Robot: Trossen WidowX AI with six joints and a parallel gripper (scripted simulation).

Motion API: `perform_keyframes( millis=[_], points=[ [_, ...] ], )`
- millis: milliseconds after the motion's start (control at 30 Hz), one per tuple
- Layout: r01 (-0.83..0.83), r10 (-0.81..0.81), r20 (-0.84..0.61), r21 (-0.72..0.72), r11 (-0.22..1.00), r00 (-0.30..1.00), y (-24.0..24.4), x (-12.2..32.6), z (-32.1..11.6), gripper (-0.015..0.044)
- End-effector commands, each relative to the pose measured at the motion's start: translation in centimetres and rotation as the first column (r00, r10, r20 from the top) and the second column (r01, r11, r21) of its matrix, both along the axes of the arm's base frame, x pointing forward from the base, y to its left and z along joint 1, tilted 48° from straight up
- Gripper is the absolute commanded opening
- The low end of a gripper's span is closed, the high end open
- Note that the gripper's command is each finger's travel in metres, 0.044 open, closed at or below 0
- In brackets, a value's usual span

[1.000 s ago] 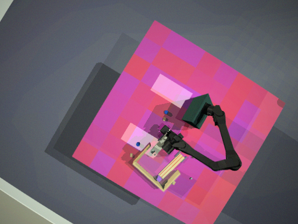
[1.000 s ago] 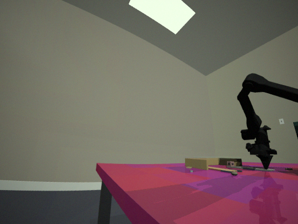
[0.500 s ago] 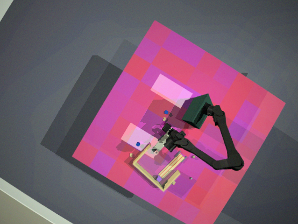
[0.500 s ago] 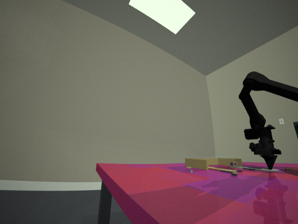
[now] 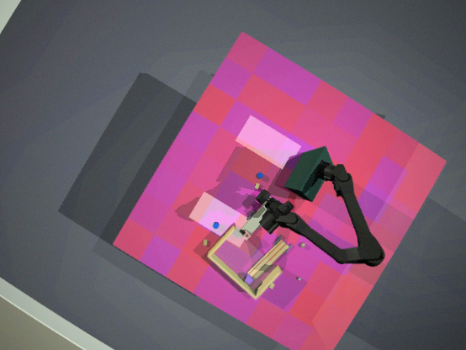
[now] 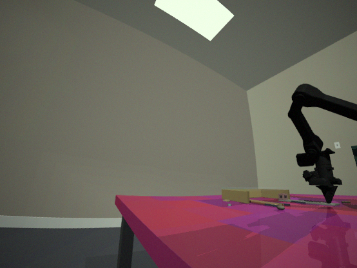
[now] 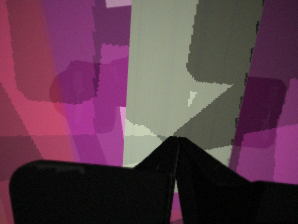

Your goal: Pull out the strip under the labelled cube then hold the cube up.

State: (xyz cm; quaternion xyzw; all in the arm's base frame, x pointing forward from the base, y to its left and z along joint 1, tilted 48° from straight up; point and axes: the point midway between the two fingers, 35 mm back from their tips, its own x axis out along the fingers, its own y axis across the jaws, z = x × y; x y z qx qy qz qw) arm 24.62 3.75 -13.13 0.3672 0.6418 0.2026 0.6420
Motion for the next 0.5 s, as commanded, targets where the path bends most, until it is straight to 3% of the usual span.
perform_keyframes(
  millis=[0, 467],
  points=[
    [-0.023, 0.024, -0.026, 0.006, 1.0, 0.999, 0.9, -1.6, -0.1, 0.0],
    [-0.023, 0.024, -0.027, 0.007, 1.0, 0.999, 1.2, -3.2, 0.2, 0.0]
  ],
)
